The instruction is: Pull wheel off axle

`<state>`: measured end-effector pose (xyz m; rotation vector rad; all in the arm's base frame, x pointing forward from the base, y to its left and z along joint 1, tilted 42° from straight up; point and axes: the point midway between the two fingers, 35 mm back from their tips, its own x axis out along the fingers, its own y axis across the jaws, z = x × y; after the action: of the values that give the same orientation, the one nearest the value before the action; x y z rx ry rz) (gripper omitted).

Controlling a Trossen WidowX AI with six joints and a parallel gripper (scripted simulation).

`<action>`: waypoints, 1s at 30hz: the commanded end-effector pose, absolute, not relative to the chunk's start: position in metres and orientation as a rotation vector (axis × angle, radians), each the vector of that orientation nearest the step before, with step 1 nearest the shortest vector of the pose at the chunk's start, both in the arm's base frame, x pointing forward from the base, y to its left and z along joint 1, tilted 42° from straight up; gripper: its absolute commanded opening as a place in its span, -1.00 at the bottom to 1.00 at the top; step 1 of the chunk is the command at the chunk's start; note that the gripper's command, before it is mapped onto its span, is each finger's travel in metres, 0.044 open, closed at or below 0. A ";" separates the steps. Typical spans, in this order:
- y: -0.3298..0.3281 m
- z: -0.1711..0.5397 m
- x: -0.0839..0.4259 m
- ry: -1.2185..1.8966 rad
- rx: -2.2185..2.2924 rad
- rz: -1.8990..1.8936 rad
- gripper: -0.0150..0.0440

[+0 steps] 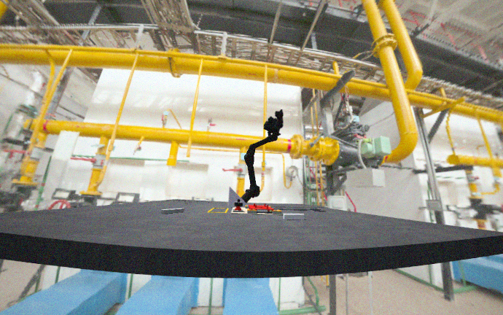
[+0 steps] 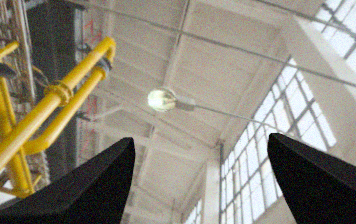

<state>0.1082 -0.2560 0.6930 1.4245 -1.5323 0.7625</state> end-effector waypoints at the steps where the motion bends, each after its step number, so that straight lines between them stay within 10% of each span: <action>1: -0.235 0.702 0.094 -1.520 1.379 0.827 0.53; 30: 0.068 0.722 -0.027 -1.132 0.599 1.386 0.53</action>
<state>-0.0273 0.0381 0.7277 0.6620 -1.1892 1.3606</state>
